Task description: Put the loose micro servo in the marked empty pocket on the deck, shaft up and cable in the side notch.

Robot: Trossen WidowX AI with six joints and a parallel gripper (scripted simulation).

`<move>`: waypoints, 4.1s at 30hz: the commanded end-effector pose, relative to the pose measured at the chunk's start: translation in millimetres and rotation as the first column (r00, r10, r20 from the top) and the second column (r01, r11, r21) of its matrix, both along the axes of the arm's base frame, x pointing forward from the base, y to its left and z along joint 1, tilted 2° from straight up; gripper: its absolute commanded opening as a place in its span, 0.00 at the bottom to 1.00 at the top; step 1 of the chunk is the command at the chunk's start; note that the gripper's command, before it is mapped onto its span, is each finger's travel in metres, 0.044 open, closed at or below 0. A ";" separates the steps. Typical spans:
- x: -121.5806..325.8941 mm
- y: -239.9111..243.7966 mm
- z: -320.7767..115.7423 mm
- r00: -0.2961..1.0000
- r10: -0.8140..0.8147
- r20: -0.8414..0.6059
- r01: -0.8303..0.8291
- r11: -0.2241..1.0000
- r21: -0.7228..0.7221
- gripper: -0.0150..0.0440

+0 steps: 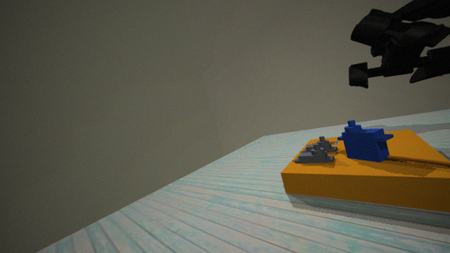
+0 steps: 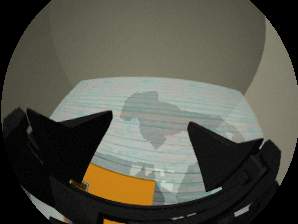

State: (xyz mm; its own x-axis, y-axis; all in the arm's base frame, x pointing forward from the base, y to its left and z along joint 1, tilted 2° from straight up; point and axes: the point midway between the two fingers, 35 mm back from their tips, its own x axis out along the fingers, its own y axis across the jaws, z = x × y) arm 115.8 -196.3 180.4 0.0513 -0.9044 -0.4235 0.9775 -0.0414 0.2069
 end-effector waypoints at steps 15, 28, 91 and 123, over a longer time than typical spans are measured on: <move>37.9 20.7 -4.5 0.826 0.397 -0.402 -0.366 0.918 0.154 1.00; 61.5 41.7 -9.4 0.497 0.627 -0.600 -0.571 0.757 0.318 1.00; 115.6 182.1 -25.3 -0.945 -0.226 -0.235 -0.183 -0.228 0.956 1.00; 103.1 253.5 -23.7 -0.441 -0.897 -0.045 0.329 -0.208 0.921 1.00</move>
